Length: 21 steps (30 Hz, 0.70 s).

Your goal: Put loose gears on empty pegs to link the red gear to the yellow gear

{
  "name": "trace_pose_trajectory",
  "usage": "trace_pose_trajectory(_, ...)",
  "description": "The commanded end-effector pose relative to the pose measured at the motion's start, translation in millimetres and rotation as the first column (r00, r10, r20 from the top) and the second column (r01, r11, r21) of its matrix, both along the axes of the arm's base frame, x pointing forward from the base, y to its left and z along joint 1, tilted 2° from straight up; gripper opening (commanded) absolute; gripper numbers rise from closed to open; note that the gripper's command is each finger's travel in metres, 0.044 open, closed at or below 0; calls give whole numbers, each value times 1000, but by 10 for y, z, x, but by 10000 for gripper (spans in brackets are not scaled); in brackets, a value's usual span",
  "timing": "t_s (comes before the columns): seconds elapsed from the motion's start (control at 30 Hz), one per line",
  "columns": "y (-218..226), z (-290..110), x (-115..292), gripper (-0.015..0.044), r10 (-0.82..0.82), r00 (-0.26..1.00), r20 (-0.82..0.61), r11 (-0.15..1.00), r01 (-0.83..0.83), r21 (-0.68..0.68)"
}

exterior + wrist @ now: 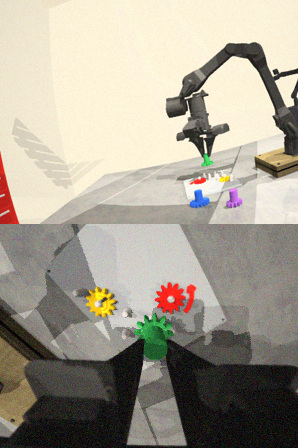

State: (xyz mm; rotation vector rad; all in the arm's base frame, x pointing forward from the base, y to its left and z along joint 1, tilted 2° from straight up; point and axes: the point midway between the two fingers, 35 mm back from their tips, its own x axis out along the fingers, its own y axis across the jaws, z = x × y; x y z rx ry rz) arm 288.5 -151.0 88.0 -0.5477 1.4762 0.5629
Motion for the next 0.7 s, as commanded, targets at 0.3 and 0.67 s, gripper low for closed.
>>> trace_pose_trajectory(0.3, -2, 0, -4, 0, 5, 1000, -3, 1000, -5, 1)
trace_pose_trajectory(0.67, 3, -98, -3, 0, 158, 987, -1, 987, -158, -1)
